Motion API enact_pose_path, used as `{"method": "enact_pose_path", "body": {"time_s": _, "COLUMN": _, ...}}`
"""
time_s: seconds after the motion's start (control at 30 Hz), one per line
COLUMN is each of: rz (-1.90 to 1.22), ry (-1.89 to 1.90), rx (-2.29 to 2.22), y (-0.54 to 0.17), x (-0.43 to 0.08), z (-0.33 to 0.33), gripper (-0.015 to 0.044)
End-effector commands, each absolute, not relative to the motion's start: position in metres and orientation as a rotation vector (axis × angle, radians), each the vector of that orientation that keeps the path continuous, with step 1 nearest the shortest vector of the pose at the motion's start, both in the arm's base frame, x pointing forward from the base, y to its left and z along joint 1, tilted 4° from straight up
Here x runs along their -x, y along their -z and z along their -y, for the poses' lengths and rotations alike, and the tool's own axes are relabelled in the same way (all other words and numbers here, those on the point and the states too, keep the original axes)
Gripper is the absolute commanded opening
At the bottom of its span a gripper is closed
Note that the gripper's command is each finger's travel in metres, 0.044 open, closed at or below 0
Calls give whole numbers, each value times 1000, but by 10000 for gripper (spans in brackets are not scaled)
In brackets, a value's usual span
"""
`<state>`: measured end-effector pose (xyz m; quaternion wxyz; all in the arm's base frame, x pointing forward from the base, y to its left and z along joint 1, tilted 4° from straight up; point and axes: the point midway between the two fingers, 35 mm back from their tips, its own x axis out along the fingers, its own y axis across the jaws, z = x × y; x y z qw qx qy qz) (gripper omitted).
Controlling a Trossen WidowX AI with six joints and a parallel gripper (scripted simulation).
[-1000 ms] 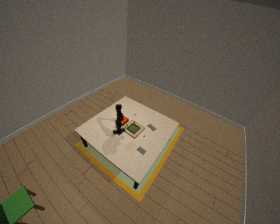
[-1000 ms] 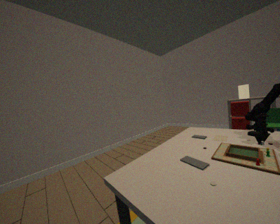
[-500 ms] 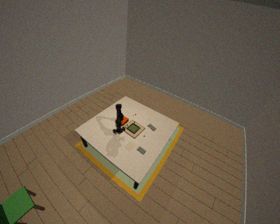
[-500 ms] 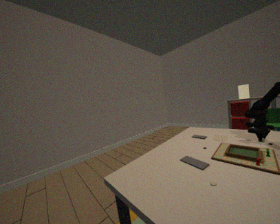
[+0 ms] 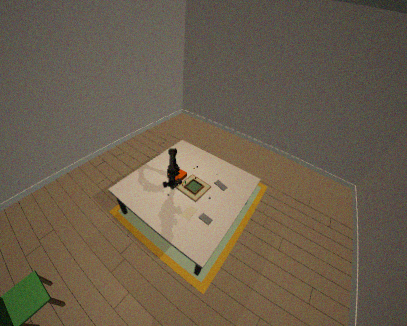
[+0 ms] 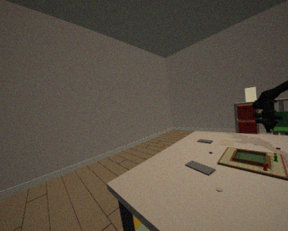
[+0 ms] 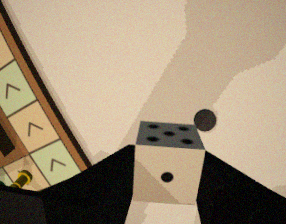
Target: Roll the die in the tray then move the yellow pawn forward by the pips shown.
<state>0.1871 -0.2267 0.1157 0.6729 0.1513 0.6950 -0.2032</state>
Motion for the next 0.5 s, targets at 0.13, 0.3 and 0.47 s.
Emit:
{"method": "enact_pose_path", "body": {"time_s": 0.13, "rz": -1570, "ry": 417, "rx": -311, "y": -116, "x": -204, "z": 210, "gripper": 0}}
{"method": "enact_pose_path", "body": {"time_s": 0.3, "rz": -1575, "ry": 371, "rx": -273, "y": -110, "x": -221, "z": 190, "gripper": 0}}
{"method": "enact_pose_path", "body": {"time_s": 0.47, "rz": -1580, "ry": 326, "rx": -234, "y": -105, "x": -236, "z": 169, "gripper": 0}}
